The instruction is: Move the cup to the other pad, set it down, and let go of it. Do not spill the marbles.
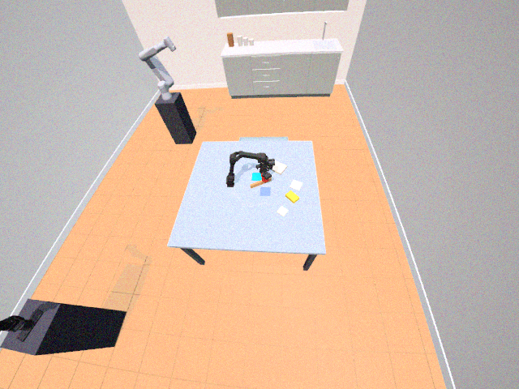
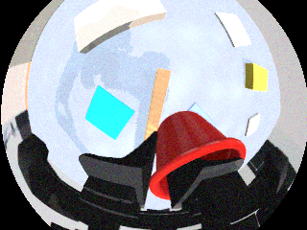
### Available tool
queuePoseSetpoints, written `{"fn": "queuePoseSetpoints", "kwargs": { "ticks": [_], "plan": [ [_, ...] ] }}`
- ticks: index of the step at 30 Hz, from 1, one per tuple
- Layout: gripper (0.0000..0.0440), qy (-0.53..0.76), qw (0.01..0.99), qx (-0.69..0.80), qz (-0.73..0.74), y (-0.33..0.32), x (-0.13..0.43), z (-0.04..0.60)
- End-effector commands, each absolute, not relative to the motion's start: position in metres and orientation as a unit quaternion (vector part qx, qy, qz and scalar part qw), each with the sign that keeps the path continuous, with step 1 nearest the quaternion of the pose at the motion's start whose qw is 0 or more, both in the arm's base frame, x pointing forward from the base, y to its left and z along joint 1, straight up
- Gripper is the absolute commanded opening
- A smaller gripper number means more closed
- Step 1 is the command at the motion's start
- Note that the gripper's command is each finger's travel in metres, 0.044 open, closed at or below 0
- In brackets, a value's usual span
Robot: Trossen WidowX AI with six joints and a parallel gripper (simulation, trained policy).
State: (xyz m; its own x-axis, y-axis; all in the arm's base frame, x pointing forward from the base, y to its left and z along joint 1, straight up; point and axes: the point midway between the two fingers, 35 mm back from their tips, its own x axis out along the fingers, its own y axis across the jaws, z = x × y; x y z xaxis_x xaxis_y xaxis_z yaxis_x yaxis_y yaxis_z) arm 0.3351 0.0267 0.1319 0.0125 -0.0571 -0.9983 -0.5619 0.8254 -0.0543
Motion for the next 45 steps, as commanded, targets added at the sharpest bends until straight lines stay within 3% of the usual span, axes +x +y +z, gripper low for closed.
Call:
{"fn": "queuePoseSetpoints", "kwargs": {
  "ticks": [1, 24, 45],
  "plan": [
    [0.0001, 0.669, 0.68, -0.233, 0.192, 0.037, 0.334, 0.136],
    [0.0, 0.631, 0.69, -0.27, 0.23, 0.111, 0.307, 0.128],
    [0.0, 0.629, 0.691, -0.274, 0.228, 0.125, 0.267, 0.084]
  ]
}}
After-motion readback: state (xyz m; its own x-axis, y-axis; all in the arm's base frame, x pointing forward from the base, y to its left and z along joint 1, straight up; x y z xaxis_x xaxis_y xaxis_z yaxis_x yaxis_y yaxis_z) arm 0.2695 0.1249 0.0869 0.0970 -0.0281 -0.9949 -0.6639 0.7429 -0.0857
